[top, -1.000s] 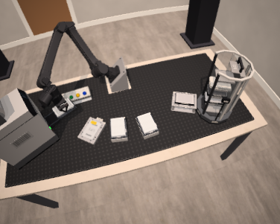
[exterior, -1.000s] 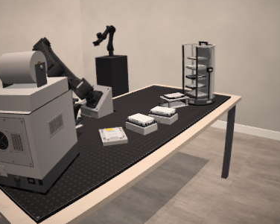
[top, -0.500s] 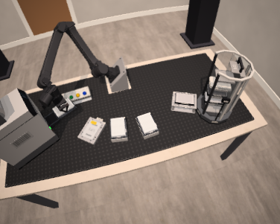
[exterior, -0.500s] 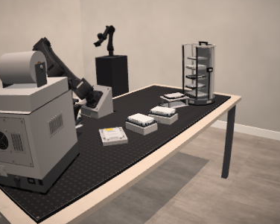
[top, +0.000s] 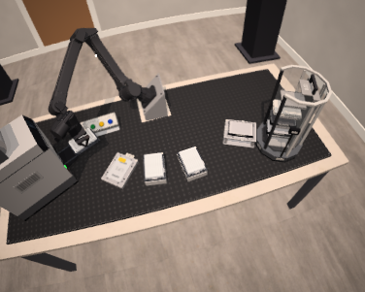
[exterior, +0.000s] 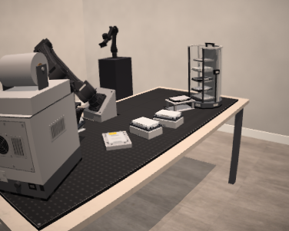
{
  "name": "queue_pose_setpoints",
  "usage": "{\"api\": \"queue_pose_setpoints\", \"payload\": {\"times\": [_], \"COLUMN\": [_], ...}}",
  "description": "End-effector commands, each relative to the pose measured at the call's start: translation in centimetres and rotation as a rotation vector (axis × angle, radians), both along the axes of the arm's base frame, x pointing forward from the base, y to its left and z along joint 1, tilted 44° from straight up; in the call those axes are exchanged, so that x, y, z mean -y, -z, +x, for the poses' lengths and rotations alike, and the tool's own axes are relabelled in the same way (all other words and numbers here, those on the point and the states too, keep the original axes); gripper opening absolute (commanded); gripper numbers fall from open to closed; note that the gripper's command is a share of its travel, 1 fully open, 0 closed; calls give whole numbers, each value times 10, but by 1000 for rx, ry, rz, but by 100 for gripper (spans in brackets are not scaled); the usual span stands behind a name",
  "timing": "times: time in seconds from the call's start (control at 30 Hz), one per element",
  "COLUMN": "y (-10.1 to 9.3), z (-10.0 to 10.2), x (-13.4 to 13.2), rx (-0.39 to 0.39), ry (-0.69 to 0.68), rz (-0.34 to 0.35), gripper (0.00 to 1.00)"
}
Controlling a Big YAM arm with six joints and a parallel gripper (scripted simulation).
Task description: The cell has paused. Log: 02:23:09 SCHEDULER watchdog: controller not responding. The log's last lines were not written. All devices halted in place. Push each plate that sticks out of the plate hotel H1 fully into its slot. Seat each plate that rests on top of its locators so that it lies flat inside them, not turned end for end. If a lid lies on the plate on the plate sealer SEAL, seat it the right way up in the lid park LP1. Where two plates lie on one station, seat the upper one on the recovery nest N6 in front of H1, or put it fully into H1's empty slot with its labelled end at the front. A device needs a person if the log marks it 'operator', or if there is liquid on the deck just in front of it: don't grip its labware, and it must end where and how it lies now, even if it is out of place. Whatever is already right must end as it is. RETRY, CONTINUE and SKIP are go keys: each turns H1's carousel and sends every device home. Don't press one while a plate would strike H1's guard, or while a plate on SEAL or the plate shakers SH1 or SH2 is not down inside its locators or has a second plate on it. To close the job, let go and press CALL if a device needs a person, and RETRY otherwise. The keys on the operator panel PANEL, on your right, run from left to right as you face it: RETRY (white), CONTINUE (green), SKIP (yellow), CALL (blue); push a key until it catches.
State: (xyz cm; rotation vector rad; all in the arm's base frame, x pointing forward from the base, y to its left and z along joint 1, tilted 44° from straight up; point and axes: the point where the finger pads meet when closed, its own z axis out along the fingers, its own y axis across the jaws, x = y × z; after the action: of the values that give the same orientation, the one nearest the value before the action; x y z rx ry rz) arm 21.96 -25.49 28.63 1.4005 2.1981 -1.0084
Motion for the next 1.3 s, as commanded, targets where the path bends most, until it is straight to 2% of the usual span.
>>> {"api": "queue_pose_setpoints", "payload": {"times": [0.0,1.27], "y": [8,12], "z": [-1,-2], "x": [4,8], "rx": [-15,-16], "ry": [6,9], "rz": [7,9], "gripper": [82,82]}}
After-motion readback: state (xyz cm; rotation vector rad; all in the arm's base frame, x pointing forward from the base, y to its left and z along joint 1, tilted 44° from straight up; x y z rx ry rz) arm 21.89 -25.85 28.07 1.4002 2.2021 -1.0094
